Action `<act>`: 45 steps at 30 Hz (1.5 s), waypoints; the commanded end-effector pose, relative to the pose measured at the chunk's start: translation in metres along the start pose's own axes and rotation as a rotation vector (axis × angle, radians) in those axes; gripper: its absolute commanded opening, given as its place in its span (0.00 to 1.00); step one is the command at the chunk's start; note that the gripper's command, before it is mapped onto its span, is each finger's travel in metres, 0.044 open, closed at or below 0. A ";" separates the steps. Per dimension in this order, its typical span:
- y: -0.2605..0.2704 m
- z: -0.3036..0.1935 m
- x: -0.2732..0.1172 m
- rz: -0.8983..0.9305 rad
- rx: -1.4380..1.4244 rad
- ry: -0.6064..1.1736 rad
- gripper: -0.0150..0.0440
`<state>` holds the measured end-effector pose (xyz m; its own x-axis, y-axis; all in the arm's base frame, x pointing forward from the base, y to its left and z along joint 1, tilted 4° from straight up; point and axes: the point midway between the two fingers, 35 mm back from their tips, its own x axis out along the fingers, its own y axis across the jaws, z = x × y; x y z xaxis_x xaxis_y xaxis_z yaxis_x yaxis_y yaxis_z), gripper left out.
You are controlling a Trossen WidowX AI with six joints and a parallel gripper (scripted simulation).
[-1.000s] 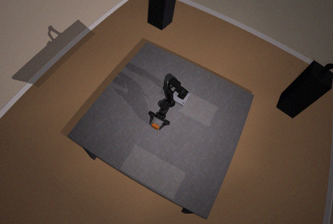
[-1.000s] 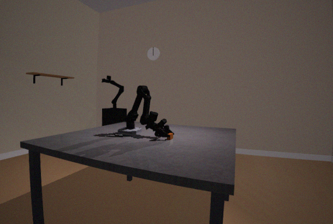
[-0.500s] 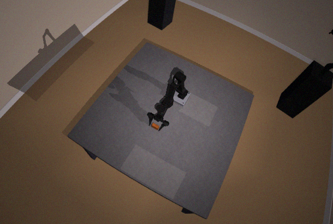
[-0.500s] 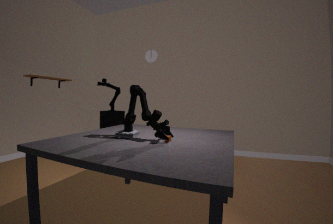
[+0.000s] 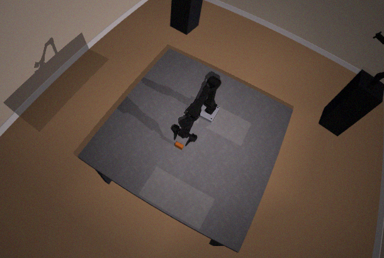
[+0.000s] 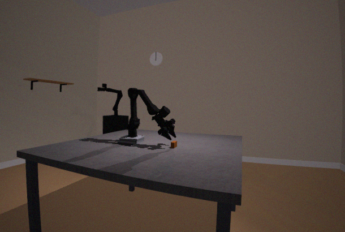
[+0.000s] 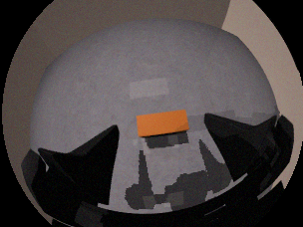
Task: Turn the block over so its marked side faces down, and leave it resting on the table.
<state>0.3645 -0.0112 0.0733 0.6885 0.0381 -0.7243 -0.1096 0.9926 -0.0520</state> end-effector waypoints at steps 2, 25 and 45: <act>0.001 0.005 -0.026 -0.012 -0.022 0.070 1.00; 0.000 0.053 -0.023 -0.015 -0.010 0.641 1.00; -0.001 0.032 0.003 -0.017 -0.014 0.690 1.00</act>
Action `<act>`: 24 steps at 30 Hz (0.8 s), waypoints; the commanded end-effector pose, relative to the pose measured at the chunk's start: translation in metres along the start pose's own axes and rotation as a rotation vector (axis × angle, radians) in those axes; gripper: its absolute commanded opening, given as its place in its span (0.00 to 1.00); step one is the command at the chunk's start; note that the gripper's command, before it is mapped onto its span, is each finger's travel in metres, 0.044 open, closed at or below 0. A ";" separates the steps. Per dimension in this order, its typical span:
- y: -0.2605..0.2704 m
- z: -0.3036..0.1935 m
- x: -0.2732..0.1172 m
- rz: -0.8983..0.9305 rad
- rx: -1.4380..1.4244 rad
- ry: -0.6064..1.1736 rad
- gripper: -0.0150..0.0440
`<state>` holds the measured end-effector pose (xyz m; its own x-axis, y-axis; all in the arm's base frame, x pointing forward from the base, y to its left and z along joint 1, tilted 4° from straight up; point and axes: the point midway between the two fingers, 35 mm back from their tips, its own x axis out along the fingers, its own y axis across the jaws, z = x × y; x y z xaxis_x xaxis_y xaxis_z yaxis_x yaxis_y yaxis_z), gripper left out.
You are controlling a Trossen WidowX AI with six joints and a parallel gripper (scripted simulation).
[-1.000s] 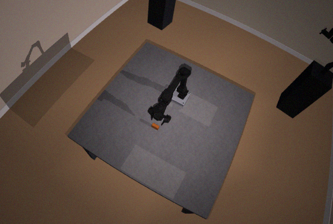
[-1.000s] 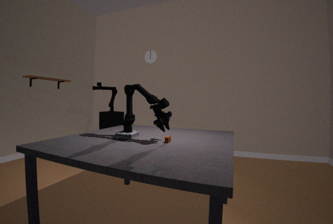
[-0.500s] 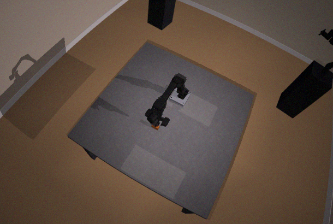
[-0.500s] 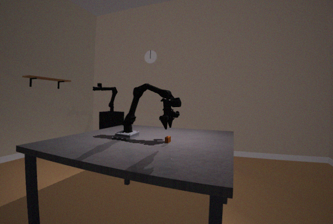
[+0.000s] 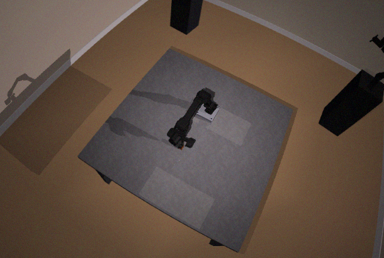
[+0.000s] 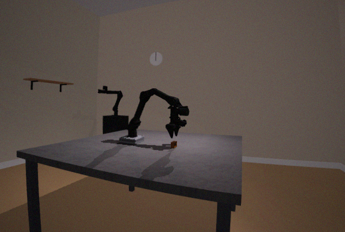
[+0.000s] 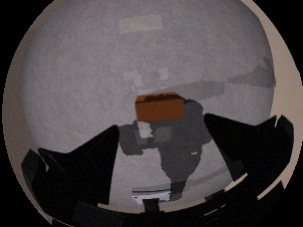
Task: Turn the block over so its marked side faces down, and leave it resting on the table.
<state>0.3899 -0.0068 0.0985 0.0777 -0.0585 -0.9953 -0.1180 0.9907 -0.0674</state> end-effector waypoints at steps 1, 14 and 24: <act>-0.001 -0.001 0.008 -0.006 0.002 0.001 1.00; -0.001 -0.001 0.028 -0.006 0.002 0.001 1.00; -0.001 -0.001 0.044 -0.006 0.002 0.001 1.00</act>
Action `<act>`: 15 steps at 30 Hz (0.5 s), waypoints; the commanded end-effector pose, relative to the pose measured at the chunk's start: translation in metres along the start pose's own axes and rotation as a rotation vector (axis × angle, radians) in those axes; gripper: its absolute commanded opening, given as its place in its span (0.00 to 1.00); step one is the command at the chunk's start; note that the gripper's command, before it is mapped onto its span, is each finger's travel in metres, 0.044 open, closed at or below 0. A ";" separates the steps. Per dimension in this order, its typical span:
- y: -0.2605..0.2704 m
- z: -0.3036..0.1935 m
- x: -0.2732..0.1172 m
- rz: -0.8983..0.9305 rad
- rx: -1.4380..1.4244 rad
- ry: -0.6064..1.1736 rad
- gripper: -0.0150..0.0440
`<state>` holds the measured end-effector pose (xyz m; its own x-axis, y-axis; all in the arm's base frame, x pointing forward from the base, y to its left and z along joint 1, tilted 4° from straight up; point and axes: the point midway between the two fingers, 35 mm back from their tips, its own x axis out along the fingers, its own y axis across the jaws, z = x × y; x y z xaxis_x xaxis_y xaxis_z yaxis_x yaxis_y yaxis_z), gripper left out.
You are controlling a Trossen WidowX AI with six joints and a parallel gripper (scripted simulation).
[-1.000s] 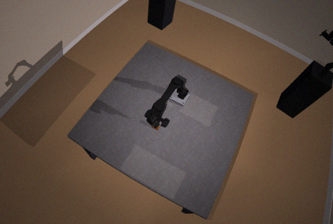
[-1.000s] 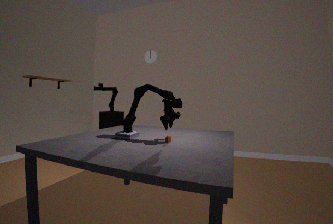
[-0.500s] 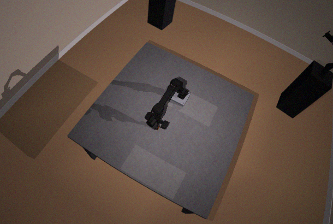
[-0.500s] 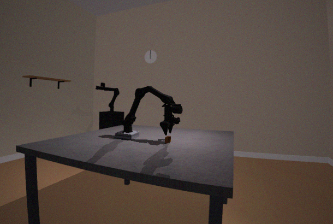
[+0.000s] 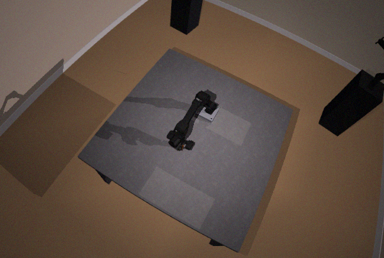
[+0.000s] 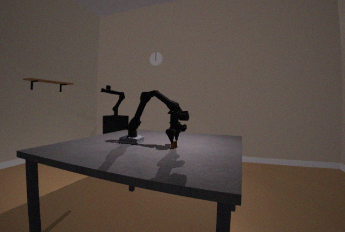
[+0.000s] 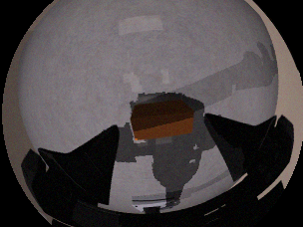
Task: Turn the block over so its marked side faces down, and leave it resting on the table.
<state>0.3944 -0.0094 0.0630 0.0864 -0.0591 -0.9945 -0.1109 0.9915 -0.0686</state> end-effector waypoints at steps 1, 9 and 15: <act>-0.001 -0.003 0.010 -0.005 -0.005 0.010 1.00; -0.001 -0.003 0.016 -0.005 -0.005 0.010 0.87; -0.001 -0.003 0.016 -0.005 -0.005 0.010 0.70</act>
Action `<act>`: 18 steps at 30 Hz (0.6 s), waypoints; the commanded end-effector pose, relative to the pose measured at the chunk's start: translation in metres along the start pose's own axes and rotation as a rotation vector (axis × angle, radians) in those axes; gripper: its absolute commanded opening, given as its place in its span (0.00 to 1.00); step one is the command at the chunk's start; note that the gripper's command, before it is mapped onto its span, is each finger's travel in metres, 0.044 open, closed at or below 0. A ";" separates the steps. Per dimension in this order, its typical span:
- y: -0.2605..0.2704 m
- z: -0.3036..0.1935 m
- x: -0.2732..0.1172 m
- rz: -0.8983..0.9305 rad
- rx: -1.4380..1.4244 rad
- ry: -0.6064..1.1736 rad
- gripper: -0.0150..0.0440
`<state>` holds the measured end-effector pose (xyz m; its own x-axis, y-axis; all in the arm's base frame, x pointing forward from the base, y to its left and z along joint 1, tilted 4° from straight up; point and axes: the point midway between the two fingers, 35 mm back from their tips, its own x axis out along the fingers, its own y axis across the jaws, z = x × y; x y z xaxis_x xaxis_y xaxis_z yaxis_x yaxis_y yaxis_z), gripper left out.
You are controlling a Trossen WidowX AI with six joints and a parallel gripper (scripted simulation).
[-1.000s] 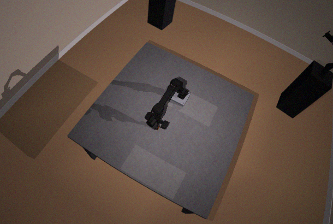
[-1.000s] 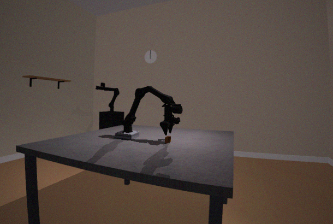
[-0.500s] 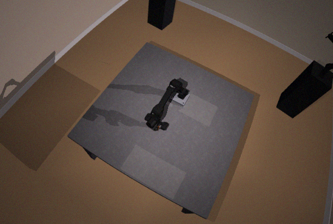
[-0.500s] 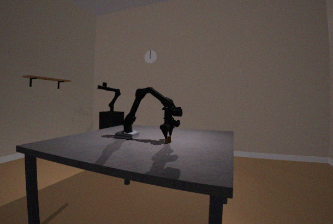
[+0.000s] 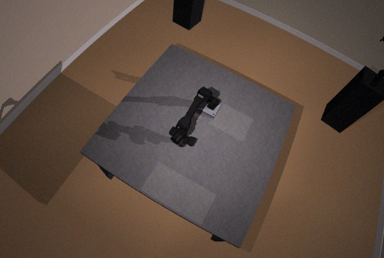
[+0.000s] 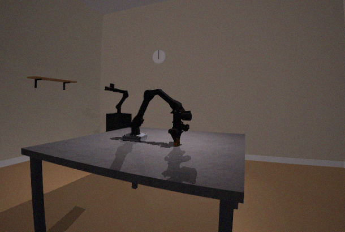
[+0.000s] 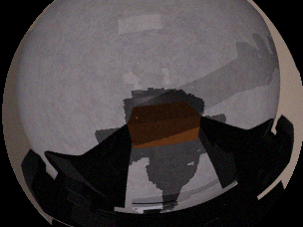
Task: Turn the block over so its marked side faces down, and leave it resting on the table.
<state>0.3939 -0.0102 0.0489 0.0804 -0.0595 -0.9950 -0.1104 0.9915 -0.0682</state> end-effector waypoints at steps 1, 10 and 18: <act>-0.001 -0.001 0.001 -0.005 -0.006 0.004 0.69; -0.001 -0.001 0.001 -0.005 -0.006 0.004 0.59; -0.001 -0.001 0.001 -0.005 -0.006 0.004 0.50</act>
<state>0.3936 -0.0105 0.0483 0.0798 -0.0609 -0.9950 -0.1103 0.9915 -0.0695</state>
